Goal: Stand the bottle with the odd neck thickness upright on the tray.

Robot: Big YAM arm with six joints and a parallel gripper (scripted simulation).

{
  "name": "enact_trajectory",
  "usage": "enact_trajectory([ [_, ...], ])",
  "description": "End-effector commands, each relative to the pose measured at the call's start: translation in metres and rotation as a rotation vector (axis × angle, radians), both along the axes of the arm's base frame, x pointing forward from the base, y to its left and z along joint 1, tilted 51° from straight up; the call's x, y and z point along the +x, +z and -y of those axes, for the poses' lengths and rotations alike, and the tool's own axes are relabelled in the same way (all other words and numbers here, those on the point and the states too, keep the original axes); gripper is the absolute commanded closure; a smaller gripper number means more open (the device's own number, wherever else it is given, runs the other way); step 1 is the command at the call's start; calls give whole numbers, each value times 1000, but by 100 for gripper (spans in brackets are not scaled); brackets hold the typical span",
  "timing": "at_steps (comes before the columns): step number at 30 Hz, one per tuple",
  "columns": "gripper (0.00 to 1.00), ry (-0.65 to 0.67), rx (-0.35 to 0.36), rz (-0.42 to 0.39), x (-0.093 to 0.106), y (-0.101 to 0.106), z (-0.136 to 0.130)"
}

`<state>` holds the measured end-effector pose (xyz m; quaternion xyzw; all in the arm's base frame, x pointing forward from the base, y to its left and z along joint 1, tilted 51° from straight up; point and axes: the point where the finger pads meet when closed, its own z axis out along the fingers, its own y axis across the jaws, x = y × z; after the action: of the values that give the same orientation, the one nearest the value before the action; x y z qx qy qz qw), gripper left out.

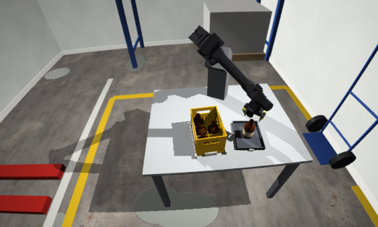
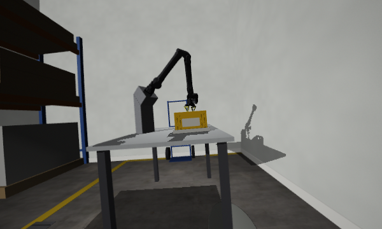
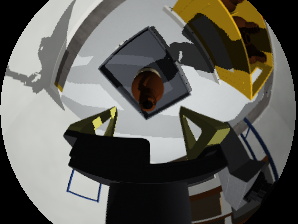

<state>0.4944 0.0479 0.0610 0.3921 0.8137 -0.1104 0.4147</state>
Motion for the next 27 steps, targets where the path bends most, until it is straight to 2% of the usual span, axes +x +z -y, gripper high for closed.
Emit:
enact_trajectory([
  [1,0,12,14,22,-6,15,-16],
  [19,0,12,15,21,-27,36,-33],
  [27,0,12,13,15,-30,36,-35],
])
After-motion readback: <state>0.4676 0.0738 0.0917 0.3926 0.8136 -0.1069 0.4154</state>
